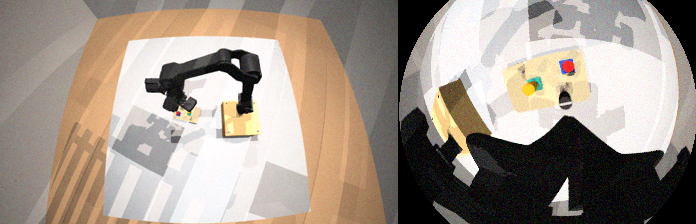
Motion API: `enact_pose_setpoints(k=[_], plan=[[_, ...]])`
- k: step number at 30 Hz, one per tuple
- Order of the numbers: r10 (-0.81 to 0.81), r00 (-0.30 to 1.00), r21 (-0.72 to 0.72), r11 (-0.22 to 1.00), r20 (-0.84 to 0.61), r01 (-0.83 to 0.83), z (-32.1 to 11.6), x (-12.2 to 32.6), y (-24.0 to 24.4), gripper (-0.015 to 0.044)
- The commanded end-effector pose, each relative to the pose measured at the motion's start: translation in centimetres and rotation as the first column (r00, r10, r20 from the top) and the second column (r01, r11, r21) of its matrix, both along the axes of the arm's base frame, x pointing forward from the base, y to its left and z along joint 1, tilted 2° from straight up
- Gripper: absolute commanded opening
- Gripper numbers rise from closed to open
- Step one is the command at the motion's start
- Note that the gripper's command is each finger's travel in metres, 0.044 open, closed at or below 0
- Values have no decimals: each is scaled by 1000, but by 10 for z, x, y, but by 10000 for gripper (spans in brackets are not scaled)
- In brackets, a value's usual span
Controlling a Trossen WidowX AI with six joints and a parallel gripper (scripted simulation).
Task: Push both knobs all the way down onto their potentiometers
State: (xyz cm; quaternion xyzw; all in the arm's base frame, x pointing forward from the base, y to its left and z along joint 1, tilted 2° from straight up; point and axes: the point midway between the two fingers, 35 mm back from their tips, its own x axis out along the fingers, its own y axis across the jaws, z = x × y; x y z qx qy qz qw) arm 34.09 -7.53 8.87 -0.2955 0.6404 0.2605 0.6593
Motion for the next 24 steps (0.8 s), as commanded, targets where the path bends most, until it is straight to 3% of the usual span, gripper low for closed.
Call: enact_pose_setpoints(k=[1, 6, 24], plan=[[33, 999, -3, 999, -12, -33, -2, 0, -1, 0], [33, 999, -3, 999, -12, -33, -22, 1, -2, 0], [33, 999, -3, 999, -12, -33, -30, 1, -2, 0]])
